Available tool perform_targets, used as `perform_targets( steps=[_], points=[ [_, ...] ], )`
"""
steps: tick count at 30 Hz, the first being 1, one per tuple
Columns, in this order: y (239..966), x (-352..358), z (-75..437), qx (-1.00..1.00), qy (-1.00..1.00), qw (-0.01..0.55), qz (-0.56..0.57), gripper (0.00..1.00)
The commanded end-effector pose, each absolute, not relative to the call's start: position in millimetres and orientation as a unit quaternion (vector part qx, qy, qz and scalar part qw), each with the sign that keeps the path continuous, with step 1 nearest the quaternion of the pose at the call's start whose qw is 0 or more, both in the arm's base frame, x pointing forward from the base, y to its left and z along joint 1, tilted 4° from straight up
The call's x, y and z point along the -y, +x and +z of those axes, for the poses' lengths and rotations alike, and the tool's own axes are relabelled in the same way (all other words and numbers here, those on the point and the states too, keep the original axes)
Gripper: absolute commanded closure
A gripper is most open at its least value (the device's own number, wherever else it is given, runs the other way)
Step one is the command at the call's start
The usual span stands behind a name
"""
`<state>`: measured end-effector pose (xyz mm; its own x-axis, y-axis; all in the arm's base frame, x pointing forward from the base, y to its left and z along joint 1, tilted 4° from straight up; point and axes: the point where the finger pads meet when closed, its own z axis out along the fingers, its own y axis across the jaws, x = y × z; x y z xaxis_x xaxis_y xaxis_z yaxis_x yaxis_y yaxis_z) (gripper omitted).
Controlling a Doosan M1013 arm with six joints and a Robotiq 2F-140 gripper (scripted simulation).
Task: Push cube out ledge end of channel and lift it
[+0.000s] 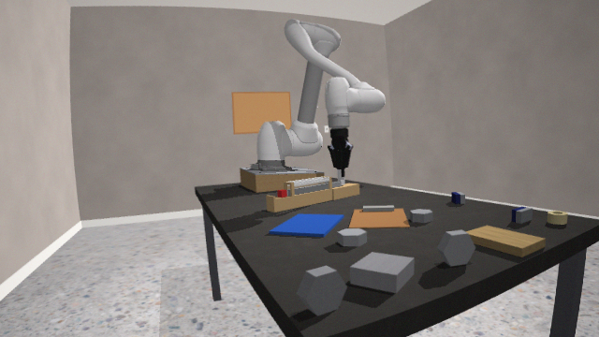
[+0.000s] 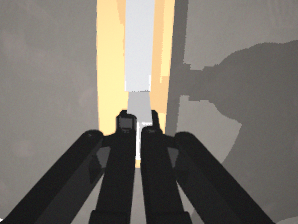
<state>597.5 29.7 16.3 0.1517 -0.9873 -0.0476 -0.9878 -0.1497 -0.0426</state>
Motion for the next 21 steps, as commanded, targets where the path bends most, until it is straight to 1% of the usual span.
perform_targets(
  steps=[1,11,15,21],
  points=[
    [601,-24,16,-0.653,-0.757,0.035,0.002,1.00],
    [603,-15,16,-0.653,-0.757,0.035,0.002,1.00],
    [602,-15,24,-0.653,-0.757,0.035,0.002,1.00],
    [600,-12,82,-0.653,-0.757,0.035,0.002,1.00]
  ],
)
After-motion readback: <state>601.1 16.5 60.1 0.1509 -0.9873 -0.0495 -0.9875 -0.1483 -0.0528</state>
